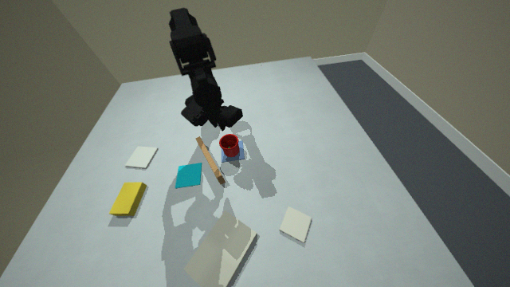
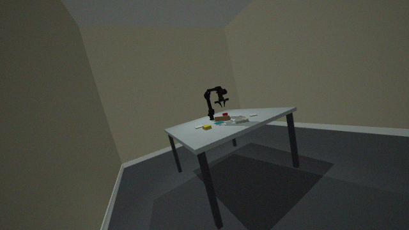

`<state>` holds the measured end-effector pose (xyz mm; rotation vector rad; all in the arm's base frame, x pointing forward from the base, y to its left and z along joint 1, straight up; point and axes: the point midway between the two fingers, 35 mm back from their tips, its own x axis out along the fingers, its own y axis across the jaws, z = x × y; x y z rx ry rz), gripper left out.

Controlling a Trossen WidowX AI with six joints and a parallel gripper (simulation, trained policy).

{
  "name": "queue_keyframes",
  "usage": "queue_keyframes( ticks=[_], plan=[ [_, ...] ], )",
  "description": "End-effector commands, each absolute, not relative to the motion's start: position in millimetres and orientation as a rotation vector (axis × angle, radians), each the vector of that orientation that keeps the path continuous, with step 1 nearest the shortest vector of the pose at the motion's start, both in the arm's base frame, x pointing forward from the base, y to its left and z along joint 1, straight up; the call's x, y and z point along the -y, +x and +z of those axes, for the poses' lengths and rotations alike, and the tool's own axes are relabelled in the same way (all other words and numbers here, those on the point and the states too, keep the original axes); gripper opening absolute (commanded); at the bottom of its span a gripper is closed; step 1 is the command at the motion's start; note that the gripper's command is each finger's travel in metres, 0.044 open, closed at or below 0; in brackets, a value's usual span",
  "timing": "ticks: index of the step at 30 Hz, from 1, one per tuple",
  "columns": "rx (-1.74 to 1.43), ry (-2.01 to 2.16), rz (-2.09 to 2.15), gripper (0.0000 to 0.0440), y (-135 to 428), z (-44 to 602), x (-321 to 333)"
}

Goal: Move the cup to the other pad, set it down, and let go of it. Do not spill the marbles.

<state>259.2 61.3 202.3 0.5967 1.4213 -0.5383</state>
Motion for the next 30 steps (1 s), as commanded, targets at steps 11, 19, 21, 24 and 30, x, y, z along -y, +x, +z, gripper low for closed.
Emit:
queue_keyframes(
  ticks=[11, 19, 21, 24, 30],
  plan=[
    [-1.505, 0.561, -0.670, 0.0162, 252, 167, -54],
    [-1.535, 0.540, -0.716, 0.0171, 249, 146, -53],
    [-1.541, 0.534, -0.725, 0.0173, 248, 140, -53],
    [-1.550, 0.525, -0.737, 0.0176, 246, 132, -52],
    [-1.566, 0.506, -0.750, 0.0178, 244, 115, -52]
  ],
)
